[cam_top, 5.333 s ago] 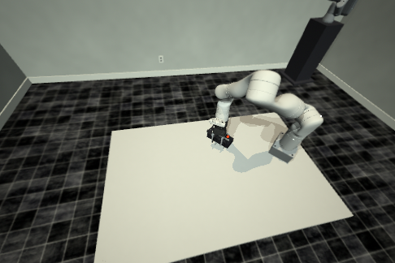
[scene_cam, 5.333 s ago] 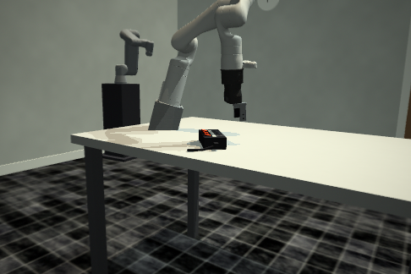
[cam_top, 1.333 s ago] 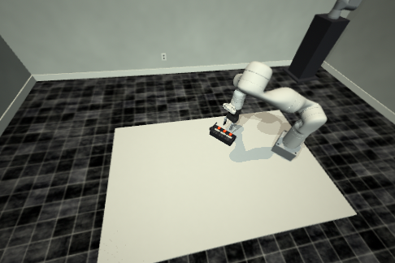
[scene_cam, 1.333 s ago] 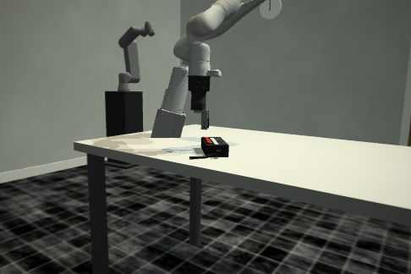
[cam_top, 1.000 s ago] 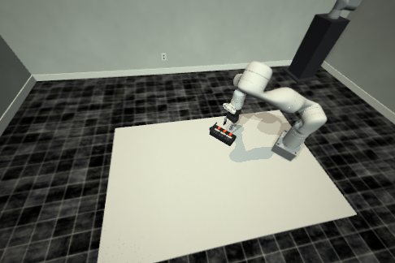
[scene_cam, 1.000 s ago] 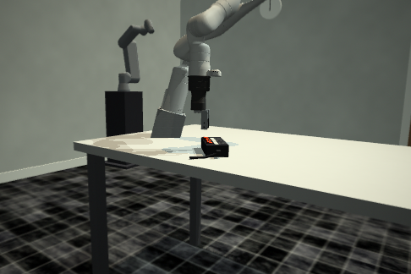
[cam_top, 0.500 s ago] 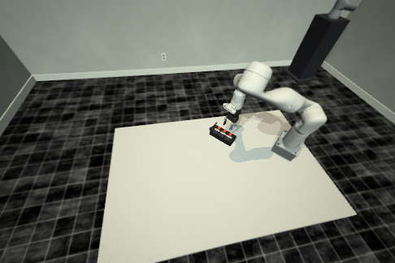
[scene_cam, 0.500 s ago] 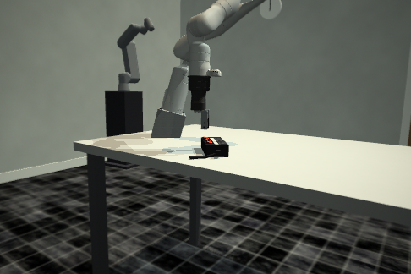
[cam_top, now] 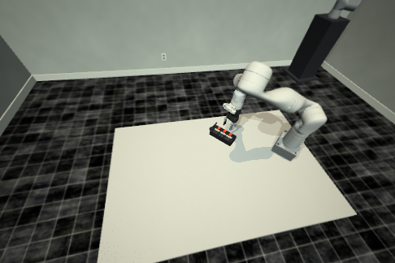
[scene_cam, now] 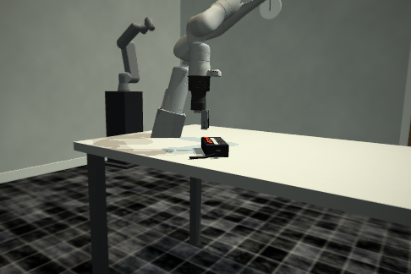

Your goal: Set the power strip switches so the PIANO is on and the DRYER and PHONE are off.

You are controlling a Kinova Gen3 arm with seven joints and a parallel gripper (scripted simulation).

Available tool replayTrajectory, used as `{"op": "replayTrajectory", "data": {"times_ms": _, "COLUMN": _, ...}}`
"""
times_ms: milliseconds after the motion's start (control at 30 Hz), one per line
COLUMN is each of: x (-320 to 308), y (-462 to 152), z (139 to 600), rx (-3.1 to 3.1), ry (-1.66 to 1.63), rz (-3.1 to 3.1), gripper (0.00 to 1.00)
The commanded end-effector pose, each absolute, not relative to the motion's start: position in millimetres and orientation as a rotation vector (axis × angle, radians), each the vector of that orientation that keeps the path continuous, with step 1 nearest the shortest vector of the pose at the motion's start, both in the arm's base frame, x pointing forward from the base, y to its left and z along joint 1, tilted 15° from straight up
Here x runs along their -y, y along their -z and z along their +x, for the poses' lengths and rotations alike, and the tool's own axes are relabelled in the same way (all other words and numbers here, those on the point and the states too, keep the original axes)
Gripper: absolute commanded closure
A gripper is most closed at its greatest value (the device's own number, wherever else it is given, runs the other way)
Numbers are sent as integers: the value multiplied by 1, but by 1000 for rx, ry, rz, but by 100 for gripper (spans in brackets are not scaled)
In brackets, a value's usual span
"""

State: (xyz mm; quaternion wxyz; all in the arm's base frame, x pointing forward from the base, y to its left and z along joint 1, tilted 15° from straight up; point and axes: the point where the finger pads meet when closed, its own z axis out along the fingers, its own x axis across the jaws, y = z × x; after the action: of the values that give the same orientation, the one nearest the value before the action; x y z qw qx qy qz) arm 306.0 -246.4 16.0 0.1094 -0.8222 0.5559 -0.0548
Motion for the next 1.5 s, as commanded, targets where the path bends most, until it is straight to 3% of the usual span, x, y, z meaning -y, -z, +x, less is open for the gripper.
{"op": "replayTrajectory", "data": {"times_ms": 0, "x": 247, "y": -17, "z": 306, "rx": -1635, "ry": 163, "rz": -2417, "gripper": 0}}
{"op": "replayTrajectory", "data": {"times_ms": 467, "x": 247, "y": -21, "z": 308, "rx": -1553, "ry": 172, "rz": -2466, "gripper": 0}}
{"op": "replayTrajectory", "data": {"times_ms": 1167, "x": 267, "y": -88, "z": 305, "rx": -355, "ry": 294, "rz": -2936, "gripper": 0}}
{"op": "replayTrajectory", "data": {"times_ms": 1467, "x": 272, "y": -95, "z": 303, "rx": -224, "ry": 302, "rz": -2962, "gripper": 0}}
